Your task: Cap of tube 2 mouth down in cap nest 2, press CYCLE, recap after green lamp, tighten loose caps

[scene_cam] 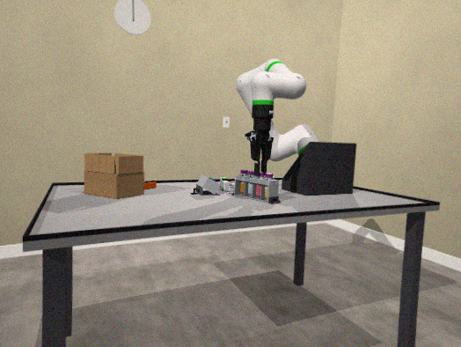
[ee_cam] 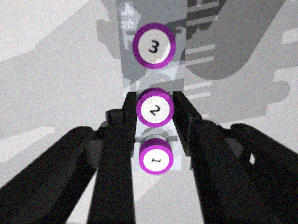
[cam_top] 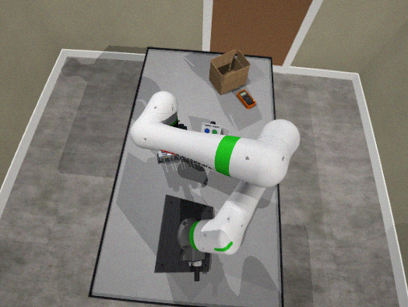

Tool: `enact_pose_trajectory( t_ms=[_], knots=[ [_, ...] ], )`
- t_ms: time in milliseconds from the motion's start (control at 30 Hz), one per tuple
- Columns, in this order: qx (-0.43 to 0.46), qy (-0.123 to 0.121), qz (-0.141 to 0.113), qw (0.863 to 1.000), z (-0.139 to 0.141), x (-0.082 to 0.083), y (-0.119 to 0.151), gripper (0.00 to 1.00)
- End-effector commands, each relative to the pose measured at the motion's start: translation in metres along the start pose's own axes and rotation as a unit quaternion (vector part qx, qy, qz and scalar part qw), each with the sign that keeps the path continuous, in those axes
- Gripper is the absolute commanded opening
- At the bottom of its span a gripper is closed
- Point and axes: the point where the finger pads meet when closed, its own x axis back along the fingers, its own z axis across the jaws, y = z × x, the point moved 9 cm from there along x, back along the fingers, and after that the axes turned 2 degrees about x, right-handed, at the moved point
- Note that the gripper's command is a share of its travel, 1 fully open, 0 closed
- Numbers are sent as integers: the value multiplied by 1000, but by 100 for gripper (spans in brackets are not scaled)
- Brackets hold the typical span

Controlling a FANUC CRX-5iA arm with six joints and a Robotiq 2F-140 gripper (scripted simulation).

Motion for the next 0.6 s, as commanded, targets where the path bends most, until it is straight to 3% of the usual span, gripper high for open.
enact_pose_trajectory(
  t_ms=[0,233,267,567],
  knots=[
    [-97,-5,3,995,0,1,1,30],
    [-97,-5,3,995,0,1,1,30],
    [-97,-5,3,995,0,0,1,41],
    [-97,-5,3,995,1,0,1,41]
  ],
)
